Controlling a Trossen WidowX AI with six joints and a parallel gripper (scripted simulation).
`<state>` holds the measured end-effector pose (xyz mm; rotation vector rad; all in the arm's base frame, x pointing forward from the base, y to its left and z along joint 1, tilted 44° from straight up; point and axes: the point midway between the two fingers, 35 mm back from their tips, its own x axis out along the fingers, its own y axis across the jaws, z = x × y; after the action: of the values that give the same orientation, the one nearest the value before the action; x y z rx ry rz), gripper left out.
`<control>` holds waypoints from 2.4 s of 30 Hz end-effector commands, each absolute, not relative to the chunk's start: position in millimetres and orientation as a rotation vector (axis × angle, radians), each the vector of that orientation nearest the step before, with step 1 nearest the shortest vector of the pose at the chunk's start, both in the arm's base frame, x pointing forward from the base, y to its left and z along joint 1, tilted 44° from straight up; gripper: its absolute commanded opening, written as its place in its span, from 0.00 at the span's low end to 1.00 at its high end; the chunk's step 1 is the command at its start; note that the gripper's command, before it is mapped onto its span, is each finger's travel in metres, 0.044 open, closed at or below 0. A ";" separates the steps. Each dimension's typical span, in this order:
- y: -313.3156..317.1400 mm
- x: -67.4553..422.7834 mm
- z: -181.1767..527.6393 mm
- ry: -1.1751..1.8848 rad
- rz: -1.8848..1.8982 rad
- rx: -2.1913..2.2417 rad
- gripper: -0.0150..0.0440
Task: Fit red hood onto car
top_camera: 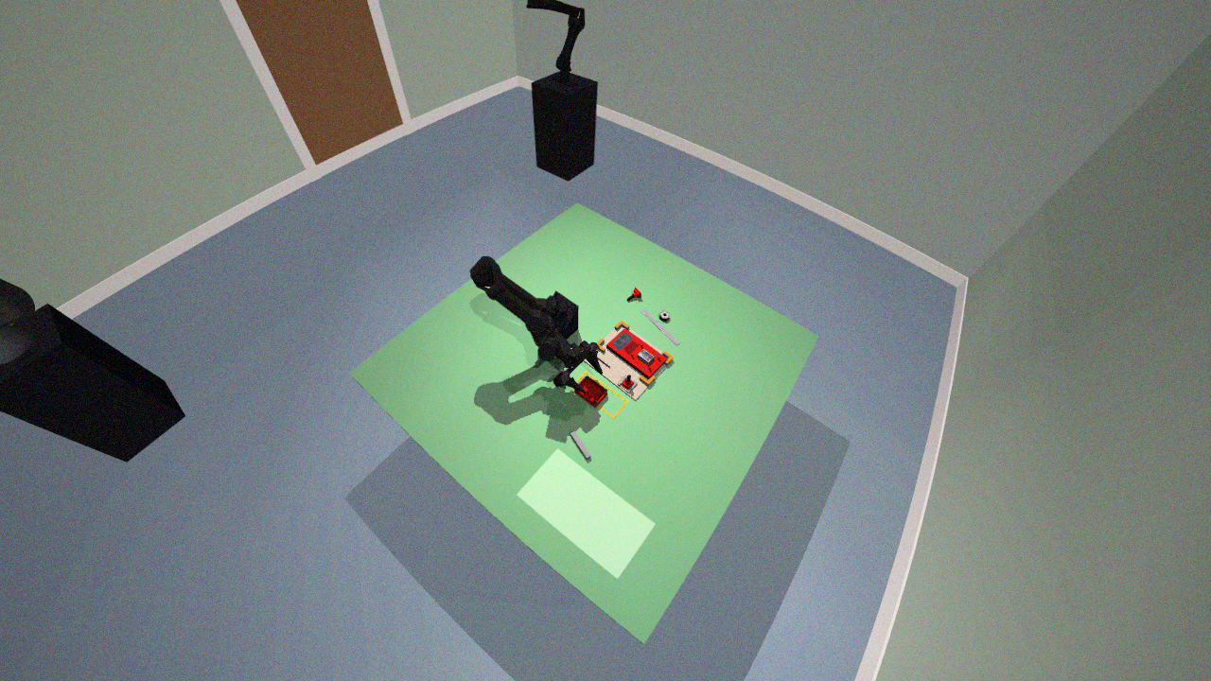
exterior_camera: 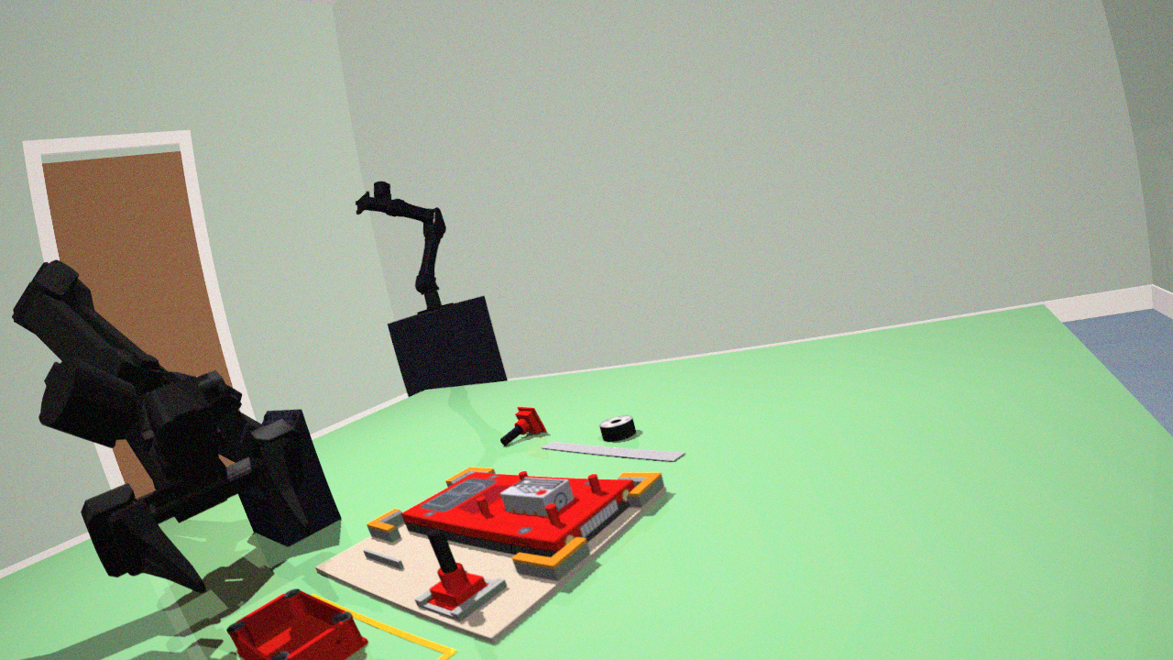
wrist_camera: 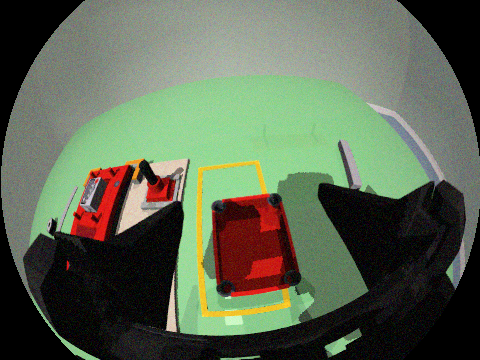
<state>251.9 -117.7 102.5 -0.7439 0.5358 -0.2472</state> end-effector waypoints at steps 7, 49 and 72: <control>-124.5 252.0 94.1 0.538 -0.243 -0.746 1.00; -150.6 245.5 67.1 0.532 -0.247 -0.750 1.00; -158.4 245.2 59.3 0.532 -0.247 -0.750 1.00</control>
<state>245.4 -157.5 60.6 -0.7475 0.5321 -0.2494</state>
